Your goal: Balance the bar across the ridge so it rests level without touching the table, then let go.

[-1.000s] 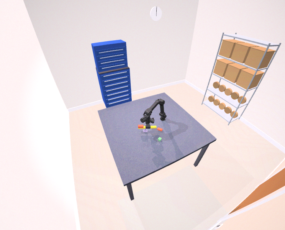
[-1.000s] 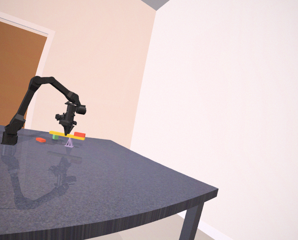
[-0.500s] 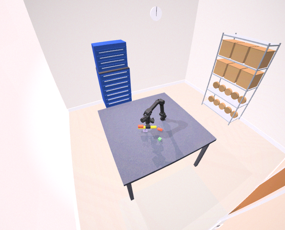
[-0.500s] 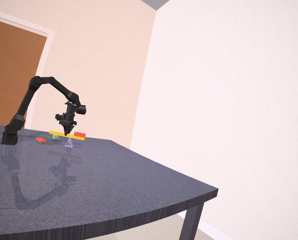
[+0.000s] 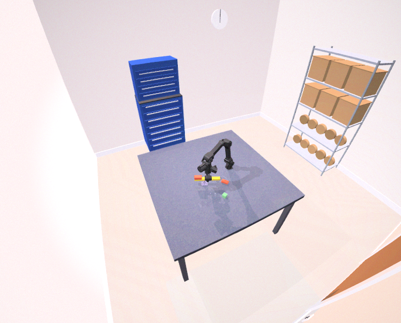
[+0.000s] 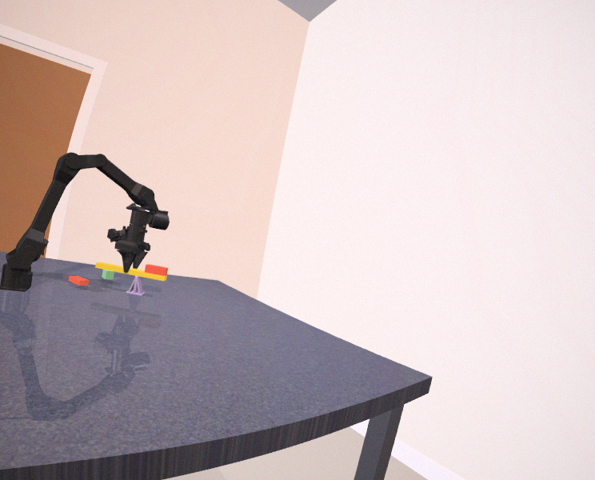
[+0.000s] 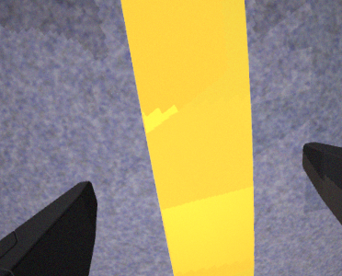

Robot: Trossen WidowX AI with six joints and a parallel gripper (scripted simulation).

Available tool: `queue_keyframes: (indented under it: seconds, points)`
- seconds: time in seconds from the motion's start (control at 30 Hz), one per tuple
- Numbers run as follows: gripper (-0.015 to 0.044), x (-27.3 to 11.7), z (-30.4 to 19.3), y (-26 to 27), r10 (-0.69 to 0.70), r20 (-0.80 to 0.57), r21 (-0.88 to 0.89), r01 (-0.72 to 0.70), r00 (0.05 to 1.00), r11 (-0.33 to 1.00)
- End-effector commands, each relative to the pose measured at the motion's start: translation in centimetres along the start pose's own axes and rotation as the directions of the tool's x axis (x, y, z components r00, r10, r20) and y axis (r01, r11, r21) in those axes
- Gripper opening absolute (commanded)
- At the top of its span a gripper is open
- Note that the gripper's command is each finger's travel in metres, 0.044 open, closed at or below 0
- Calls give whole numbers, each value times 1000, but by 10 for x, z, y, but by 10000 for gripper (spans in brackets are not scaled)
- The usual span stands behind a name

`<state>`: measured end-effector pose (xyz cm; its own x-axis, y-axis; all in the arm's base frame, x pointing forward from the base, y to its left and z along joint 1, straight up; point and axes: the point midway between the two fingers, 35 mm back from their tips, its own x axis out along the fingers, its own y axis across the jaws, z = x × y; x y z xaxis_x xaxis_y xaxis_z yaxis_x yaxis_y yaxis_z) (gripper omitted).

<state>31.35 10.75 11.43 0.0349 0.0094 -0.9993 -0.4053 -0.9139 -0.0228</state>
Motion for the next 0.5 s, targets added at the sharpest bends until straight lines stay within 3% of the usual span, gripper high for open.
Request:
queue_keyframes:
  seconds: [0.0, 0.1, 0.33, 0.47]
  points:
    - [440, 0, 0, 0, -1, 0, 0, 1, 1000, 1000]
    - [440, -16, -2, -2, -1, -1, 0, 1, 1000, 1000]
    - [440, -93, -1, -1, -5, -5, 0, 5, 1000, 1000]
    - [440, -100, 0, 0, -5, -5, 0, 5, 1000, 1000]
